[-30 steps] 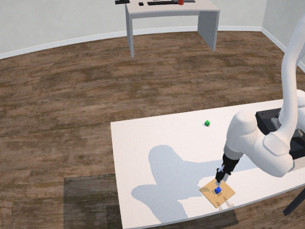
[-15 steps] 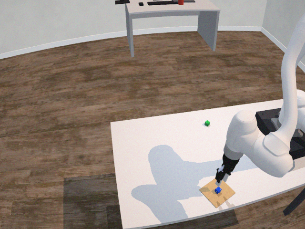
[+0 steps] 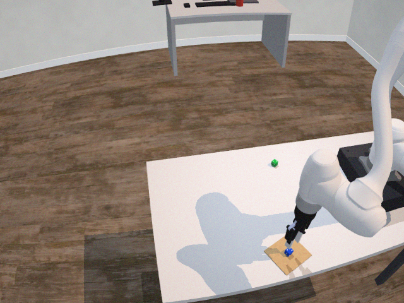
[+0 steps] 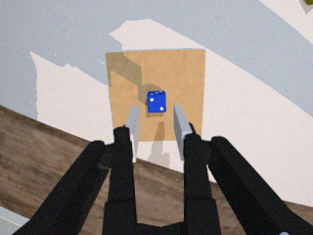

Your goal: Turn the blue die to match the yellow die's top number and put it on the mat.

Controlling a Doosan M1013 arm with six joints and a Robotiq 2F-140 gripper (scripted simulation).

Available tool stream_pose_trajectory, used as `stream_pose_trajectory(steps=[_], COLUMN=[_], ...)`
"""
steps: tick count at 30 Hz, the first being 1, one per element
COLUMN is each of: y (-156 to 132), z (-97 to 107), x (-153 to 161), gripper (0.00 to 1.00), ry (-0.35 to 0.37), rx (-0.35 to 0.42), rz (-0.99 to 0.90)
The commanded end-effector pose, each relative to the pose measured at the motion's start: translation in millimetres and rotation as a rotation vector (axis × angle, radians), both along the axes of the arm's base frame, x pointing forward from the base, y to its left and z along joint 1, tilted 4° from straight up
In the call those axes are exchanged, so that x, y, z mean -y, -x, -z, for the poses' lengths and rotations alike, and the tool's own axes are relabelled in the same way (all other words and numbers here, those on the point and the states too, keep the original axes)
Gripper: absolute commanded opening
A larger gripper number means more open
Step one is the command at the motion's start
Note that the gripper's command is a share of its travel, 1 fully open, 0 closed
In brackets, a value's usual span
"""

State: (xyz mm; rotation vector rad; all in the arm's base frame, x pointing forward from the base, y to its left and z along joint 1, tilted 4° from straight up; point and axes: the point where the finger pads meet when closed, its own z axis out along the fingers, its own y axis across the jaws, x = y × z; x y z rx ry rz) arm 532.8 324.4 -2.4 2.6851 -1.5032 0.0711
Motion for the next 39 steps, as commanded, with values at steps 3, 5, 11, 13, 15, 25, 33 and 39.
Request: stream_pose_trajectory(steps=[3,5,11,13,15,25,33,39], y=[1,1,1,1,1,1,1,1], z=[9,12,22,25,28,37,40,41], x=[0,0,1,1,1,2,2,2], gripper=[0.32,0.32,0.32,0.32,0.32,0.32,0.32,0.32], ry=[-0.001,-0.001,-0.001,-0.001,-0.001,-0.001,-0.001,-0.001], rx=[-0.002,-0.002,-0.002,-0.002,-0.002,-0.002,-0.002,-0.002], rz=[0.005,0.005,0.005,0.005,0.005,0.005,0.005,0.005])
